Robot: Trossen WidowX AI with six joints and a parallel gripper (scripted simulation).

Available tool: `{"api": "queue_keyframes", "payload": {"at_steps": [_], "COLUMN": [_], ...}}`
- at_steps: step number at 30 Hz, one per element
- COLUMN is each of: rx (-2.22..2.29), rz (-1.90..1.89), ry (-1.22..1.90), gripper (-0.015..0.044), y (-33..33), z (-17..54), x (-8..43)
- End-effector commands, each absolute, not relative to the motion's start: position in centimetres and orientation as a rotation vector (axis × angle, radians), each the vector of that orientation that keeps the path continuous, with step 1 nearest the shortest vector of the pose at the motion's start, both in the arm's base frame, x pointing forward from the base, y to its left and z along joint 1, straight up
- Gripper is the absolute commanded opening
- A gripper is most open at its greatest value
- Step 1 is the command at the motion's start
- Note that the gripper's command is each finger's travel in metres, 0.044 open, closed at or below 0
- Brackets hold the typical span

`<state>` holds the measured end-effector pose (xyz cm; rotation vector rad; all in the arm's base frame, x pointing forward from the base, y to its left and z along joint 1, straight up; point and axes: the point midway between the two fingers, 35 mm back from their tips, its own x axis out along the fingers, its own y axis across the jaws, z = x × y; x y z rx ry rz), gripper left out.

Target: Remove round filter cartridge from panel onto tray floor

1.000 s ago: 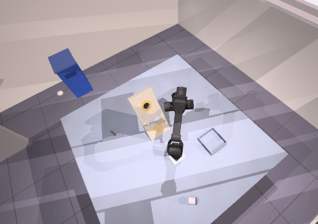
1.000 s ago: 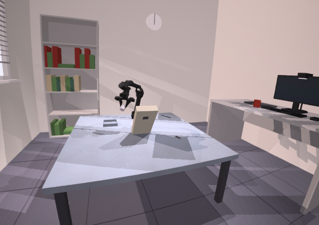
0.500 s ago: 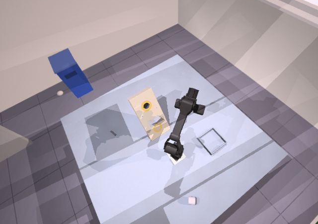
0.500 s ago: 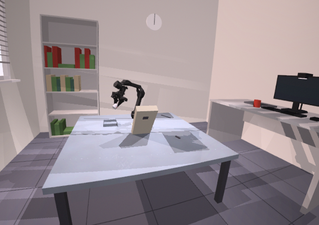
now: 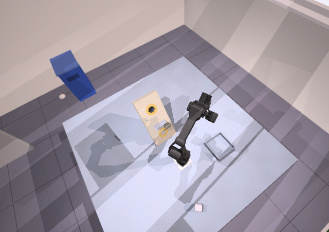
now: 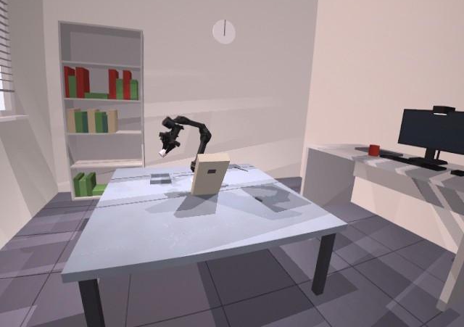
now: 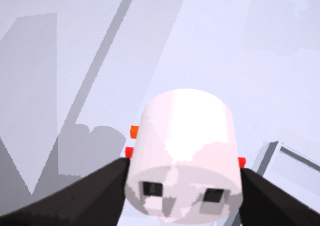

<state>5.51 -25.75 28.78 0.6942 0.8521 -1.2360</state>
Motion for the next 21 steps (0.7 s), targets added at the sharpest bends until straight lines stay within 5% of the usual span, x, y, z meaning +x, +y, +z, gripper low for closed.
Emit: {"api": "queue_keyframes", "payload": {"at_steps": [1, 21], "rx": [0.724, 0.88], "rz": [-1.295, -1.55], "ry": [0.836, 0.74], "gripper": [0.0, 0.0], "y": [-26.3, -26.8], "z": [27.8, 21.7], "x": [4.0, -3.7]}}
